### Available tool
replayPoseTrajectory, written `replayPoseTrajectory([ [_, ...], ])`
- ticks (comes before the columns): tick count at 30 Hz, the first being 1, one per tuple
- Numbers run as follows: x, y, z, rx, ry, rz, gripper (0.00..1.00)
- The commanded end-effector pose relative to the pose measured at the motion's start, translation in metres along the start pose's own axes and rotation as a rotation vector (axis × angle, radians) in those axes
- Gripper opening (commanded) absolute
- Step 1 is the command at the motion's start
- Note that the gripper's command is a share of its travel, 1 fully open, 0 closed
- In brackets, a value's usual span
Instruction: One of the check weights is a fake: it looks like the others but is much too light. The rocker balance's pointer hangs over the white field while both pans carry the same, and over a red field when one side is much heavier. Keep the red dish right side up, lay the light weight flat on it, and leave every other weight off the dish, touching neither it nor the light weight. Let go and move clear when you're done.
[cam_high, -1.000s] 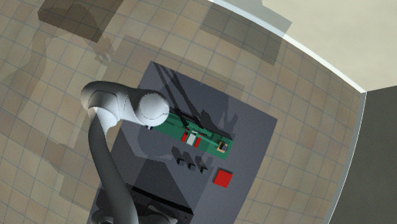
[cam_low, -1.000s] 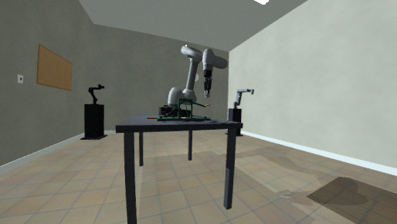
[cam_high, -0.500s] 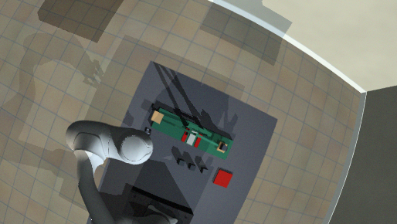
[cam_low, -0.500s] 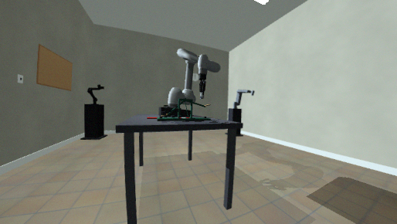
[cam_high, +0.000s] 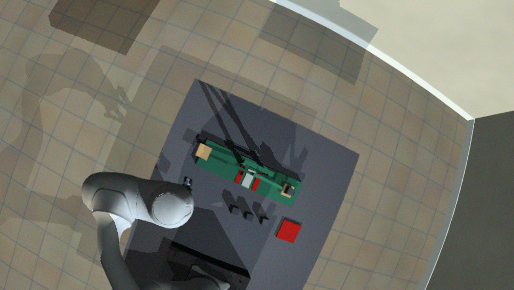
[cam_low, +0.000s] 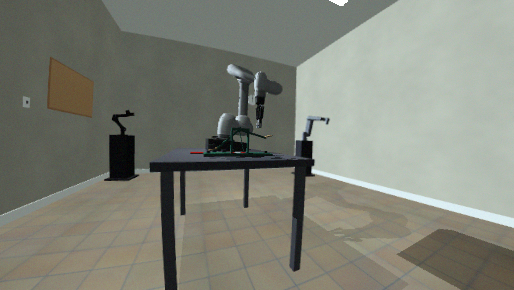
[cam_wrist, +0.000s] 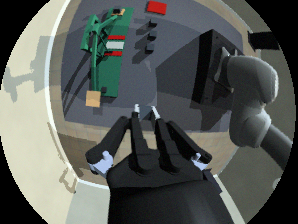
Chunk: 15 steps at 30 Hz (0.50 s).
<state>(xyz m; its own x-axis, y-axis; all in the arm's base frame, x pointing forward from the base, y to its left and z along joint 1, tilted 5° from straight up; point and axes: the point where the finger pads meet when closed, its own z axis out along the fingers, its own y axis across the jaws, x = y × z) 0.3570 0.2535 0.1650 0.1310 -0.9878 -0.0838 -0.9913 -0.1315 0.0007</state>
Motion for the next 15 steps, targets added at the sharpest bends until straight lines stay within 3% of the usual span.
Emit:
replayPoseTrajectory([
  [1,0.003,-0.002,0.001,0.000,0.000,-0.001,0.24],
  [4,0.027,-0.017,0.008,0.001,0.002,0.000,0.24],
  [7,0.070,-0.038,0.020,0.001,0.005,0.000,0.24],
  [8,0.070,-0.038,0.020,0.001,0.005,0.000,0.24],
  [10,0.109,-0.052,0.031,0.001,0.007,0.000,0.24],
  [13,0.132,-0.059,0.037,0.001,0.008,0.000,0.24],
  [14,0.156,-0.064,0.043,0.001,0.009,0.000,0.24],
  [15,0.156,-0.064,0.043,0.001,0.009,0.000,0.24],
])
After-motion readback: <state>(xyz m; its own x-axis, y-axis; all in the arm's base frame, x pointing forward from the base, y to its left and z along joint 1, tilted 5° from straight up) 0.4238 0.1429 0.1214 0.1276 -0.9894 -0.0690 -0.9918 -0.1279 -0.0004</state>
